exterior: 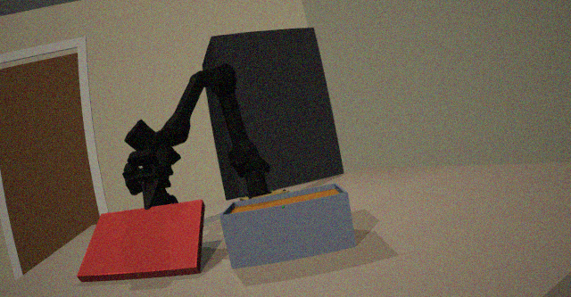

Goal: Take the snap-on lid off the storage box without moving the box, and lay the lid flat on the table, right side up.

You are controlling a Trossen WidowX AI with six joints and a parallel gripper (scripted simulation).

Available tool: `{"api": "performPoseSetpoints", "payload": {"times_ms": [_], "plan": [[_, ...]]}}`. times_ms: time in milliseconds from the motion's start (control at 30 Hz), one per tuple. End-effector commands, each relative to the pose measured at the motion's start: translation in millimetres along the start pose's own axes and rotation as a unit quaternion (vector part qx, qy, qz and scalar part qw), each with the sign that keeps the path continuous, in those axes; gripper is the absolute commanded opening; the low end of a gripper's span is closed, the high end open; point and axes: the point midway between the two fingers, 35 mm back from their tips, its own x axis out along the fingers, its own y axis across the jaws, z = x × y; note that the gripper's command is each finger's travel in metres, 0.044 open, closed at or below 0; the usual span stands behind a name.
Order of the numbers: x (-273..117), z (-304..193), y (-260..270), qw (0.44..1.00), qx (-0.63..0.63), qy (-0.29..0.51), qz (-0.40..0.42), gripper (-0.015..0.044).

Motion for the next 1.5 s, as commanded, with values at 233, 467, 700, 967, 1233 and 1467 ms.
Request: {"api": "performPoseSetpoints", "payload": {"times_ms": [233,467,700,967,1233,1467], "plan": [[8.6,-3.9,-17.0,1.0,0.005,0.006,-0.012,0.0],[12.1,-4.0,-21.5,1.0,0.005,0.006,-0.012,0.0],[15.6,-4.2,-25.9,1.0,0.005,0.006,-0.012,0.0],[19.6,-4.3,-31.0,1.0,0.005,0.006,-0.012,0.0],[18.8,-1.4,-25.0,1.0,0.005,0.006,-0.012,0.0079],[18.8,-1.4,-25.0,1.0,0.005,0.006,-0.012,0.0263]]}}
